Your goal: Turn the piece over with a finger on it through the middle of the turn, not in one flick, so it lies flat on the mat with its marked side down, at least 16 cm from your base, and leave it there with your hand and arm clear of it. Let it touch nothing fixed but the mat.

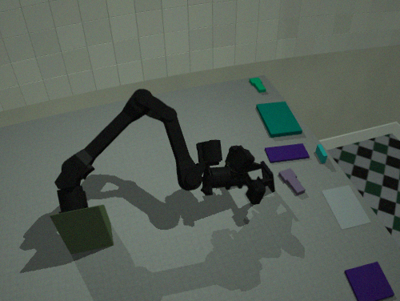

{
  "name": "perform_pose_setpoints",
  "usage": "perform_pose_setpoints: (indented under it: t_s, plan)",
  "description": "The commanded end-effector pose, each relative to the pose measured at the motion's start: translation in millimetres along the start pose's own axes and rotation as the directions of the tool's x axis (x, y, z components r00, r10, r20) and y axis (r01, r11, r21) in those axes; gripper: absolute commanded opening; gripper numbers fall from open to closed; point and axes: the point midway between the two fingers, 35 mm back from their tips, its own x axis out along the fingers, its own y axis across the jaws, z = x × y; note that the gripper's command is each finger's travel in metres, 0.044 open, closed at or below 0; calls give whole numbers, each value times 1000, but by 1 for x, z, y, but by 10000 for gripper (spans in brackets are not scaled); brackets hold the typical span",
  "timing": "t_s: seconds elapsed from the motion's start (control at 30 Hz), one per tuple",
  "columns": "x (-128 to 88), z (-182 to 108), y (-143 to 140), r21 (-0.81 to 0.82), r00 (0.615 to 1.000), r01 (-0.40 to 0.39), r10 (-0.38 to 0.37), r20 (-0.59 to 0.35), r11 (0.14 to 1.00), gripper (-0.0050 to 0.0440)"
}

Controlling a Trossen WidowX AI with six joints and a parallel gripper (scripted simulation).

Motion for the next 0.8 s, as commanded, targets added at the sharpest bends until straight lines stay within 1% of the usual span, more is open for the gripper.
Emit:
perform_pose_setpoints:
  t_s: [0.0,0.17,0.43,0.47,0.77]
  plan:
    - [-2,-5,0,0,1000,-3,3,-8,1000,0]
    - [-6,-8,0,0,1000,-8,8,-17,1000,0]
    - [-6,-8,0,0,1000,-8,8,-17,1000,0]
    - [-4,-5,0,-1,1000,-8,8,-2,1000,0]
    - [-11,-11,0,-3,1000,-16,16,-17,1000,0]
